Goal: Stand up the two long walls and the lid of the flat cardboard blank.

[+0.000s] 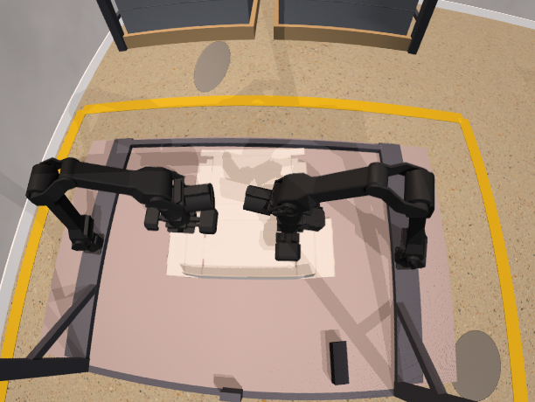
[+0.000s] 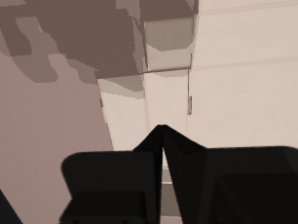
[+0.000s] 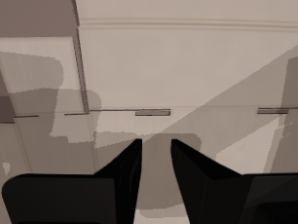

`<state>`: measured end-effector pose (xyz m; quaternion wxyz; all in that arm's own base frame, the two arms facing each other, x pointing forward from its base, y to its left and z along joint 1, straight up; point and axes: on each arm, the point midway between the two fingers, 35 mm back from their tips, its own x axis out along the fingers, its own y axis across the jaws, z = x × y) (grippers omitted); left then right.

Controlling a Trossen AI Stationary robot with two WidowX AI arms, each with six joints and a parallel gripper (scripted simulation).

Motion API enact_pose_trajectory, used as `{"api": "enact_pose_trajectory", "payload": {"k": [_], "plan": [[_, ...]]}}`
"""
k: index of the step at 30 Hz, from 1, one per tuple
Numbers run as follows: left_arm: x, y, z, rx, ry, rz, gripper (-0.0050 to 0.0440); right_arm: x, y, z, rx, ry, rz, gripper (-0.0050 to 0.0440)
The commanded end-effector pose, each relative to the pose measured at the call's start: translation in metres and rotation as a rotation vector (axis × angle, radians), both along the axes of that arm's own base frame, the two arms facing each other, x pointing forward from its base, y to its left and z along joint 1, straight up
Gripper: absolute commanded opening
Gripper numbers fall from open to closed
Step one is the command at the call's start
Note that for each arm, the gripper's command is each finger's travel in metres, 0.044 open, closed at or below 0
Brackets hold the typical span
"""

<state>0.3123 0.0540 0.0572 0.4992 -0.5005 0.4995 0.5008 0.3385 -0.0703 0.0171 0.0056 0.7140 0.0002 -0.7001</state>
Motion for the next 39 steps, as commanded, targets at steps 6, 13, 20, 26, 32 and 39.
{"api": "enact_pose_trajectory", "payload": {"k": [6, 13, 20, 26, 32, 39], "plan": [[0.004, 0.0, 0.008, 0.002, -0.026, -0.004, 0.0, 0.0, 0.0, -0.004, 0.0, -0.001, 0.0, 0.0103], [0.003, 0.0, 0.017, 0.002, -0.026, -0.004, 0.0, -0.003, 0.0, -0.009, -0.001, -0.002, 0.0, 0.0103], [0.003, 0.0, 0.017, 0.002, -0.026, -0.004, 0.0, -0.004, 0.001, -0.012, -0.001, -0.006, 0.0, 0.0103], [0.003, 0.0, 0.017, 0.002, -0.026, -0.004, 0.0, -0.006, 0.001, -0.012, -0.002, -0.009, 0.0, 0.0103], [0.005, 0.005, 0.015, 0.004, -0.019, -0.095, 0.0118, 0.001, -0.005, 0.005, -0.018, -0.041, 0.189, 0.0223], [0.008, 0.012, 0.015, 0.006, -0.02, -0.261, 0.0238, -0.001, -0.013, 0.01, -0.029, -0.034, 0.465, 0.0315]]}}
